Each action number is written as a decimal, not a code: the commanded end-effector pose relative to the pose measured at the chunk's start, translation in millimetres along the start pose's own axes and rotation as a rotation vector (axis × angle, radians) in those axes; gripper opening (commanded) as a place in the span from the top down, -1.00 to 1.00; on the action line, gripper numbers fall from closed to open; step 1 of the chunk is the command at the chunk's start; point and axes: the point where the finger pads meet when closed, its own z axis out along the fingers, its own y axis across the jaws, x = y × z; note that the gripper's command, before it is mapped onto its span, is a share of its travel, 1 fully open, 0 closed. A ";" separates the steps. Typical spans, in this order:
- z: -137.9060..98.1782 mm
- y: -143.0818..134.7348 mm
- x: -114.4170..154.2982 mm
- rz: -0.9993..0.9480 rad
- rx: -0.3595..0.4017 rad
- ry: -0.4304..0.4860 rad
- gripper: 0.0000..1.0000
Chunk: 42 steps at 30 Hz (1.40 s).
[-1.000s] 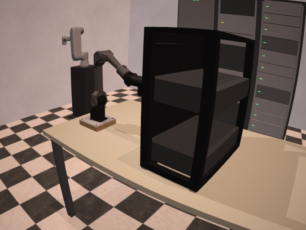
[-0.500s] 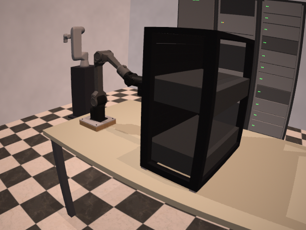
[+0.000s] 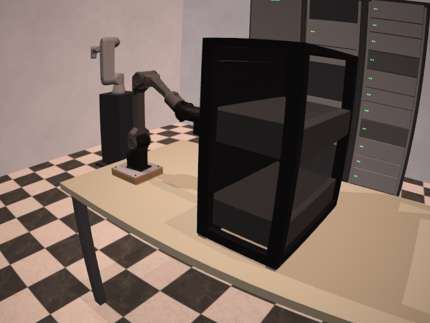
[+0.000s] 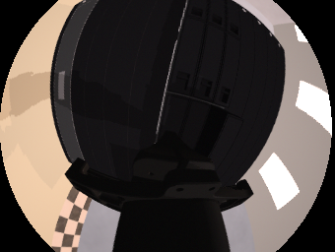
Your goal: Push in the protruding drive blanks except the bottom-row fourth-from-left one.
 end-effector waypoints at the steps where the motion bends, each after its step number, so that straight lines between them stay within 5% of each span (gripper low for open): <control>1: 2.9 0.3 0.9 0.001 0.000 0.002 1.00; 27: 2.3 0.4 1.0 0.001 0.000 0.002 1.00; 42: -91.7 0.5 0.9 0.001 0.000 0.002 1.00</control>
